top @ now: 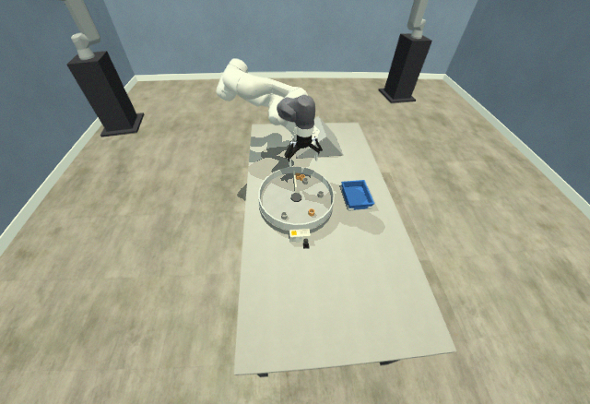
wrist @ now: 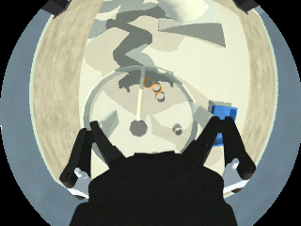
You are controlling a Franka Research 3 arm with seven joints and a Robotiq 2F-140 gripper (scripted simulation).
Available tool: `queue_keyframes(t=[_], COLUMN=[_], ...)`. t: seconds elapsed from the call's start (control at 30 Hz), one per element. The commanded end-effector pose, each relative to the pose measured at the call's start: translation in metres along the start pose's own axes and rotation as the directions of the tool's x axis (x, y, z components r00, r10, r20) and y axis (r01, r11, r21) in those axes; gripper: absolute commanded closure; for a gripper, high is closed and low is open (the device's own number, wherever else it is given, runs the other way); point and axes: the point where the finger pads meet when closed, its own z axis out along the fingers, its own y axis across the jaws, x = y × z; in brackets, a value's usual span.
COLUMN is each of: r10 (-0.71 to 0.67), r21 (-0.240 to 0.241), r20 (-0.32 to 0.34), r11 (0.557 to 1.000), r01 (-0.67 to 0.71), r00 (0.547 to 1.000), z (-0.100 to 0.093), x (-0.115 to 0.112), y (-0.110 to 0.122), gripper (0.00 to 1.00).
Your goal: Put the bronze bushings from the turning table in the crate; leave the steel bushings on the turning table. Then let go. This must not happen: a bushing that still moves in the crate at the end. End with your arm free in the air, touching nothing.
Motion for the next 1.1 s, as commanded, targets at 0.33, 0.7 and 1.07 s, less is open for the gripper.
queue_keyframes(t=[0.33,0.7,1.07], r10=[0.199,0.199,0.199], r21=[0.035,0.035,0.035], r20=[0.095,0.095,0.095], r11=[0.979,0.979,0.979], r01=[-0.203,-0.203,-0.203], r00=[0.975,0.975,0.975], z=[0.019,0.019,0.019], x=[0.026,0.026,0.026], y=[0.004,0.004,0.004], gripper=[0.00,0.00,0.00])
